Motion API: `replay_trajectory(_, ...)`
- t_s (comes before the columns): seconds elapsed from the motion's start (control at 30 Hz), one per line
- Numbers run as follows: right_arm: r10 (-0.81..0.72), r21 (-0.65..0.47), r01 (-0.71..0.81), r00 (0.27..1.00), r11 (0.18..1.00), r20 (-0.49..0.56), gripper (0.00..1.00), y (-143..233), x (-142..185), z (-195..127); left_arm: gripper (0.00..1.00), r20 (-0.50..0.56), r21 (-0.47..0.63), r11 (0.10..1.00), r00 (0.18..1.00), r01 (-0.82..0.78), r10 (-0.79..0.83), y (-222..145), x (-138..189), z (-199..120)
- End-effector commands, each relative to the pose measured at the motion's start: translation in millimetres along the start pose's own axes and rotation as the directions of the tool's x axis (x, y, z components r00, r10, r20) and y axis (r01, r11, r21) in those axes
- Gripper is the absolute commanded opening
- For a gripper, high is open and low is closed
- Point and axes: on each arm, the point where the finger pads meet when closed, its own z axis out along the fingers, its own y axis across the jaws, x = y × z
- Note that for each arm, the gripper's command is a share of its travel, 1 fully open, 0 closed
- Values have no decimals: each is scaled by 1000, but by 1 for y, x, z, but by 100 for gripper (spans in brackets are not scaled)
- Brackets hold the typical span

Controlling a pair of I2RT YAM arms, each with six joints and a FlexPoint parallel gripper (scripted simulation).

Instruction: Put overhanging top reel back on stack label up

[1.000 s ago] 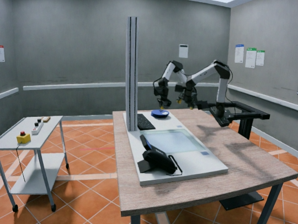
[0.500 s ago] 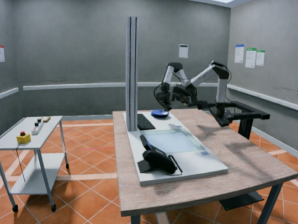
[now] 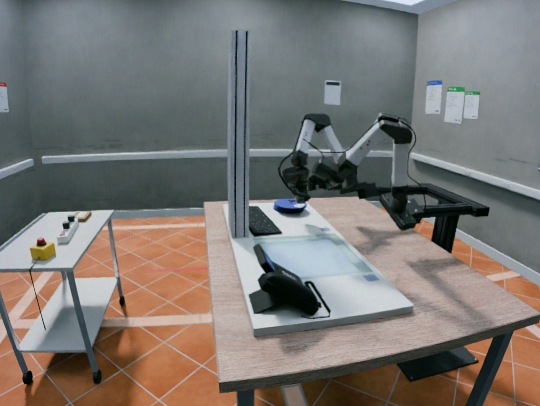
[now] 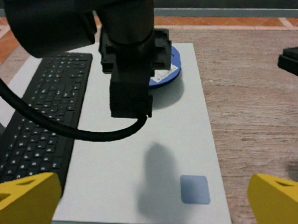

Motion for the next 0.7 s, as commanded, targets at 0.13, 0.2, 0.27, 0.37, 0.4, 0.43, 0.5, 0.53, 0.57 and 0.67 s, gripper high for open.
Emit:
replay_trajectory(0.13, 23, 35, -23, 1000, 999, 2, 0, -13, -14, 25, 100, 8, -40, 997, 997, 71, -71, 10, 10, 5)
replay_trajectory(0.2, 17, 25, -17, 1000, 1000, -1, 0, -10, -17, 32, 100, 3, -44, 996, 997, 83, -83, 11, 13, 6)
replay_trajectory(0.27, 9, 14, -9, 1000, 1000, -4, 0, -7, -19, 36, 100, 1, -45, 994, 996, 94, -95, 11, 16, 7)
replay_trajectory(0.37, 8, 13, -8, 1000, 1000, -4, 0, -7, -21, 39, 100, -1, -46, 993, 994, 106, -106, 11, 19, 8)
replay_trajectory(0.4, 8, 13, -8, 1000, 1000, -4, 0, -7, -21, 39, 100, -1, -46, 993, 994, 106, -106, 11, 19, 8)
replay_trajectory(0.43, 13, 16, -13, 1000, 1000, -3, 0, -8, -21, 39, 100, 0, -47, 993, 994, 110, -110, 12, 19, 9)
replay_trajectory(0.5, 8, 12, -8, 1000, 1000, -4, 0, -7, -23, 43, 100, -2, -46, 991, 992, 122, -123, 11, 22, 10)
replay_trajectory(0.53, 8, 12, -8, 1000, 1000, -4, 0, -6, -24, 44, 100, -2, -45, 991, 992, 129, -129, 10, 24, 10)
replay_trajectory(0.57, 8, 12, -8, 1000, 1000, -4, 0, -6, -24, 45, 100, -3, -44, 990, 991, 135, -135, 10, 25, 11)
replay_trajectory(0.67, 8, 12, -8, 1000, 1000, -3, 0, -6, -27, 49, 100, 2, -42, 988, 989, 151, -151, 10, 28, 12)
